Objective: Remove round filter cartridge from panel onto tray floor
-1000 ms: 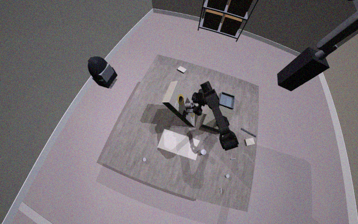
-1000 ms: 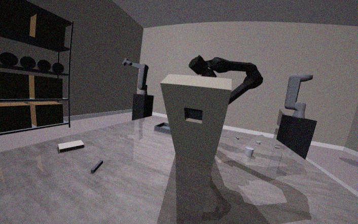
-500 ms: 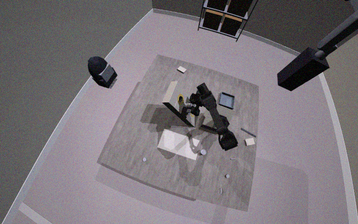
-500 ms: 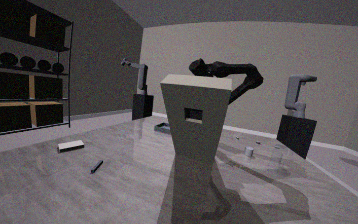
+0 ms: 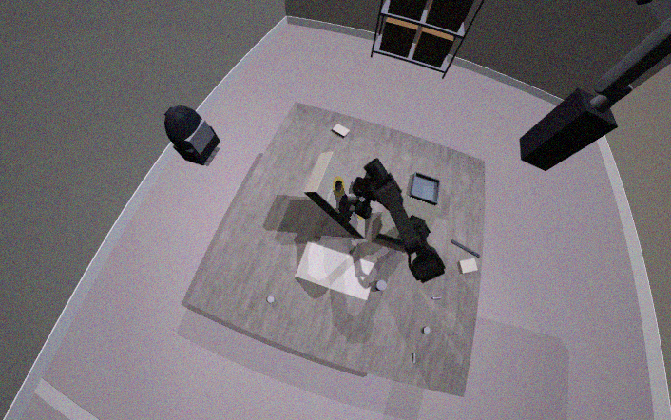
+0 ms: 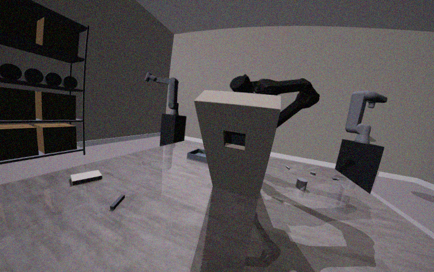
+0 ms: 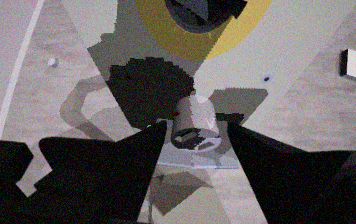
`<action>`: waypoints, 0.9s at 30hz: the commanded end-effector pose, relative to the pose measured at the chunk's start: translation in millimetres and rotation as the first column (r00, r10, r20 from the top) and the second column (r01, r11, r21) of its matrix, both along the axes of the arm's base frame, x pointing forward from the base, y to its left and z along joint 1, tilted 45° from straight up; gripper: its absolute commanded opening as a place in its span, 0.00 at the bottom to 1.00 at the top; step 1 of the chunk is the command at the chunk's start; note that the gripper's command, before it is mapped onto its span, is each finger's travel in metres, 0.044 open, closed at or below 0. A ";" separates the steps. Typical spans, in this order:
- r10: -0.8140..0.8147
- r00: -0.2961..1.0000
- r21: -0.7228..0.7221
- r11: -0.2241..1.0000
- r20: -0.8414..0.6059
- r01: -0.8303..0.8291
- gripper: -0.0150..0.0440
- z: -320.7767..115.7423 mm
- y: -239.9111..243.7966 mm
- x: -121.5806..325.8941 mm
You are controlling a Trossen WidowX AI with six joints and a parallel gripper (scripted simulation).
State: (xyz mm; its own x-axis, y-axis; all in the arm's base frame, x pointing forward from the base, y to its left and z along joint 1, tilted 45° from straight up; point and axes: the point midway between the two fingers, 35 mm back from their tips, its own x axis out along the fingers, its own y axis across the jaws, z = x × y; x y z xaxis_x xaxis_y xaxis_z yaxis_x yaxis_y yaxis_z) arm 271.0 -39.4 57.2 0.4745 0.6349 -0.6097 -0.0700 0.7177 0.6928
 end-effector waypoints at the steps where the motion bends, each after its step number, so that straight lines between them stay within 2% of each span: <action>1: 0.000 1.000 0.000 1.000 0.000 0.000 0.75 0.1 -0.1 0.0; 17: 0.000 1.000 0.000 1.000 0.000 0.000 0.57 0.1 -0.1 0.0; 24: 0.000 1.000 0.002 1.000 0.001 0.000 0.26 5.6 -4.6 5.5; 27: 0.000 1.000 0.005 1.000 0.002 0.000 0.25 12.5 -10.1 12.0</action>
State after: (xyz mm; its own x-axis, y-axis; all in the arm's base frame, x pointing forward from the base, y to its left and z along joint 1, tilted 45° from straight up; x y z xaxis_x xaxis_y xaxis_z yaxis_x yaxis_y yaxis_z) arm 275.0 -42.5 62.2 0.4688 0.6407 -0.6081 -0.0640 0.7112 0.7000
